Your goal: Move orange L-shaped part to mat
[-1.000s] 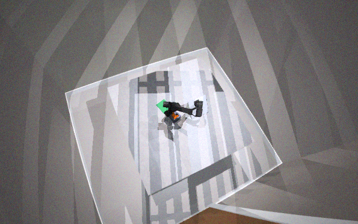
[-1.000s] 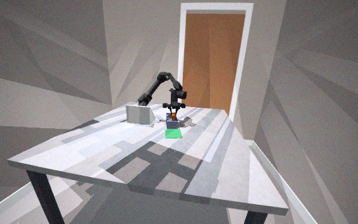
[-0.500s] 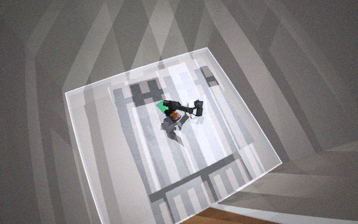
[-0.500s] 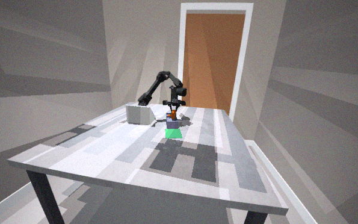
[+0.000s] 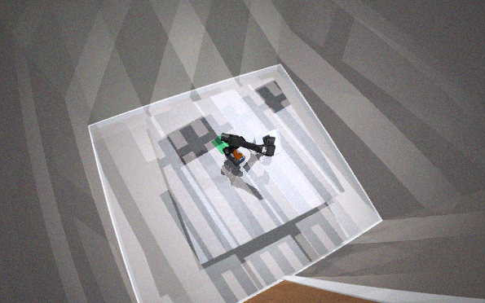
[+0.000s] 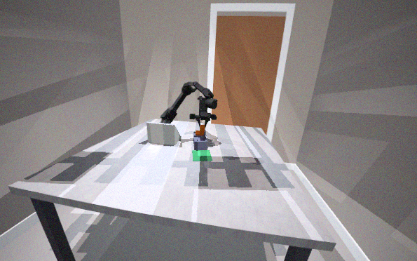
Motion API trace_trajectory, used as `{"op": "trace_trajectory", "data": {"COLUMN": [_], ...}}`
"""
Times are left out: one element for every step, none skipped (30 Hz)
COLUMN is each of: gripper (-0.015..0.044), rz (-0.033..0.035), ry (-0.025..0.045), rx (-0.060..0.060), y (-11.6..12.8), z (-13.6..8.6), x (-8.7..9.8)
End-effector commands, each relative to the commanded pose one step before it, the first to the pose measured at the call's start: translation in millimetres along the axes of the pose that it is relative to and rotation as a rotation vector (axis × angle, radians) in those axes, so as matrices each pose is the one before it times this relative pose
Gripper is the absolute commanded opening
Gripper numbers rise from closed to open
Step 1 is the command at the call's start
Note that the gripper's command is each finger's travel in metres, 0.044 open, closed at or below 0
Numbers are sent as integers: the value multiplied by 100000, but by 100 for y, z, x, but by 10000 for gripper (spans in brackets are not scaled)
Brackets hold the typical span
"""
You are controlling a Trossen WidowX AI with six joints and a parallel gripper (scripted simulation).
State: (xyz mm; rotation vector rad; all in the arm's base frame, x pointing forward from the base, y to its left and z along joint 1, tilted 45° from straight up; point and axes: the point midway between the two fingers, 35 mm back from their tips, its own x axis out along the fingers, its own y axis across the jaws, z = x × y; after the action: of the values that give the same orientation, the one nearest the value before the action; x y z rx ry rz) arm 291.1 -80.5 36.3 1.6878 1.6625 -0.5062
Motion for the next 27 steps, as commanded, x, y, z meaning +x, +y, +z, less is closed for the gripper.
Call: {"op": "trace_trajectory", "data": {"gripper": [0,0,0,0,0,0,0,0,0,0,0,0,0,0,0,0,0,0,0,0,0,0,0,0,0,0,0], "rz": [235,-4,-4,-4,-4,-4,-4,-4,2,3,-1,-1,-2,-2,-3,0,1,1,2,2,3,3,3,3,2,2,2], "ry": [-1005,-5,-5,-5,-4,-3,-2,-1,2,5,0,-1,-1,-1,-1,-5,-11,-14,-18,-19,-22,-22,-26,-25,-24,-23,-23], "rx": [-620,2,2,2,2,2,2,2,-1,-2,0,1,1,1,1,-1,-3,-4,-6,-7,-8,-9,-11,-11,-10,-9,-9], "y": [108,-1,-1,-1,-1,-2,-3,-3,0,0,0,-1,-1,-1,-2,-6,-13,-19,-24,-27,-33,-36,-47,-50,-46,-43,-43], "z": [169,1,1,1,0,0,-1,-1,-1,-2,0,0,0,0,-1,76,156,209,279,311,377,394,465,463,436,414,401], "x": [-999,-156,-156,-155,-155,-156,-156,-156,66,123,-23,-50,-64,-86,-113,11,24,32,42,46,53,51,54,45,33,22,14]}}
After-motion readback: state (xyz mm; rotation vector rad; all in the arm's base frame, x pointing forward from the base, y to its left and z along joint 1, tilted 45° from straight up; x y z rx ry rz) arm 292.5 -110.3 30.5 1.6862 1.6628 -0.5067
